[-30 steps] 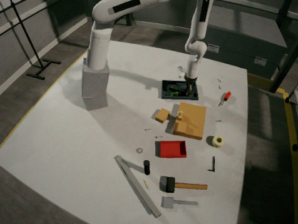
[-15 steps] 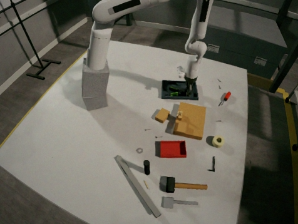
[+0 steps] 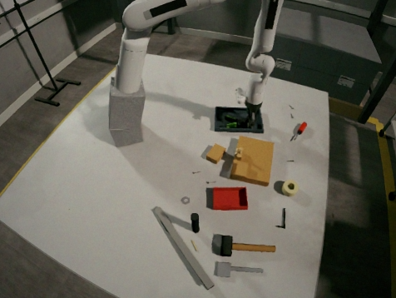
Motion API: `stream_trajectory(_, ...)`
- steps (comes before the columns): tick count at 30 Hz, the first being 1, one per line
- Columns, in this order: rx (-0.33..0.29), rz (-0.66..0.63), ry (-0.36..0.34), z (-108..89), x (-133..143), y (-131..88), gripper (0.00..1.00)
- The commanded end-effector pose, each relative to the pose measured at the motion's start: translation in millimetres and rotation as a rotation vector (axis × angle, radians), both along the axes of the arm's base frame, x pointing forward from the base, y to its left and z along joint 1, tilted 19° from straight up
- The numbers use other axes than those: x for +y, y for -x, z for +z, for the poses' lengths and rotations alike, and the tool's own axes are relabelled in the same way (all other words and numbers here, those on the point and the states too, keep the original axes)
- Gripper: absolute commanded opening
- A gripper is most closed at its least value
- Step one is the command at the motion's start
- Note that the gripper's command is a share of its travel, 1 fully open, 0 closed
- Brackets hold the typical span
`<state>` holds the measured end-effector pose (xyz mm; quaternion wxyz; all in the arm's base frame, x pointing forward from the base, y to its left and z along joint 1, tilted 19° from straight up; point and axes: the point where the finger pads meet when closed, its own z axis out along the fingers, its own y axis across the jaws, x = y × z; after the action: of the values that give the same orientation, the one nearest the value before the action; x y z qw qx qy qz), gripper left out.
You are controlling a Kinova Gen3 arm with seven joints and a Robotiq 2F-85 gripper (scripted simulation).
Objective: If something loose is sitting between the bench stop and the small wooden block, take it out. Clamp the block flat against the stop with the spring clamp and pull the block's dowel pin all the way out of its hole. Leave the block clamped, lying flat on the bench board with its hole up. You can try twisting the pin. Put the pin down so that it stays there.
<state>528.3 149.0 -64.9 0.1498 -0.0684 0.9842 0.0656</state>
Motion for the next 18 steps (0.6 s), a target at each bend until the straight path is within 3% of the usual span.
stream_trajectory(1, -0.002, 0.0, 0.0, 0.9, 0.0, -0.6, 0.58)
stream_trajectory(5, -0.002, 0.0, 0.0, 0.9, 0.0, -0.6, 0.58)
stream_trajectory(6, -0.002, 0.0, 0.0, 0.9, 0.0, -0.6, 0.52)
stream_trajectory(11, -0.002, 0.0, 0.0, 0.9, 0.0, -0.6, 0.52)
stream_trajectory(12, -0.002, 0.0, 0.0, 0.9, 0.0, -0.6, 0.46)
stream_trajectory(17, -0.002, 0.0, 0.0, 1.6, -0.1, -0.3, 0.46)
stream_trajectory(18, -0.002, 0.0, 0.0, 1.6, -0.1, -0.3, 0.4)
